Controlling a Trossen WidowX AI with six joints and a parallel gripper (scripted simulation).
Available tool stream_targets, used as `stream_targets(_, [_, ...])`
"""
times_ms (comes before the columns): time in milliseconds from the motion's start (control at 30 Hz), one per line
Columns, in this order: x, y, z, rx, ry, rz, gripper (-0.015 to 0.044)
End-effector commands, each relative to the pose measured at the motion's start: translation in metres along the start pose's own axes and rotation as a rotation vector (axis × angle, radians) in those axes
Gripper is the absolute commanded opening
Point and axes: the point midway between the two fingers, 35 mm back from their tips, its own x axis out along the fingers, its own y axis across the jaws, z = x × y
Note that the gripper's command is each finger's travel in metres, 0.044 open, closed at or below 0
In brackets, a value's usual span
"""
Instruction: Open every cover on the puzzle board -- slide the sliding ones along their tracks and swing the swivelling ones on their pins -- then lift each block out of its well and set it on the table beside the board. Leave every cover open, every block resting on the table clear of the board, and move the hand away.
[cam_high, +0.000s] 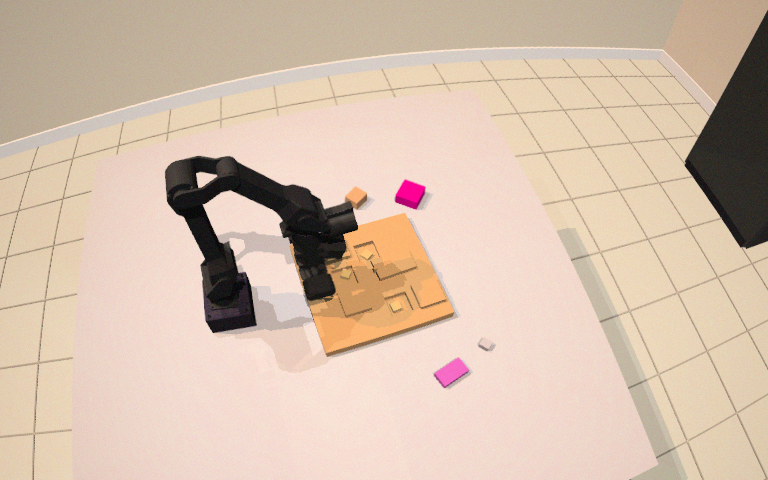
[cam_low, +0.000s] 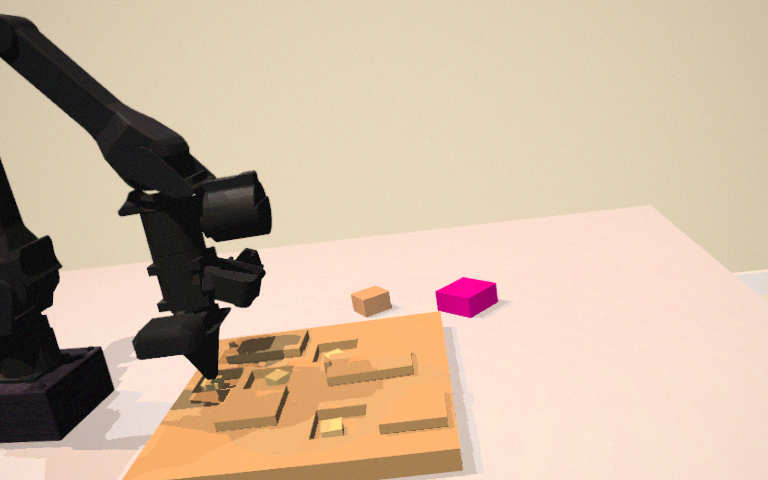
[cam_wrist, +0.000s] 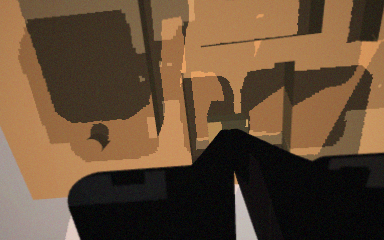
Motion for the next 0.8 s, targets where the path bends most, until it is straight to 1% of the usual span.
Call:
stream_targets(0, [0.003, 0.000, -0.002, -0.005, 0.011, -0.002, 0.0000])
stream_targets(767, [0.006, -0.008, 0.016, -0.005, 0.009, -0.003, 0.0000])
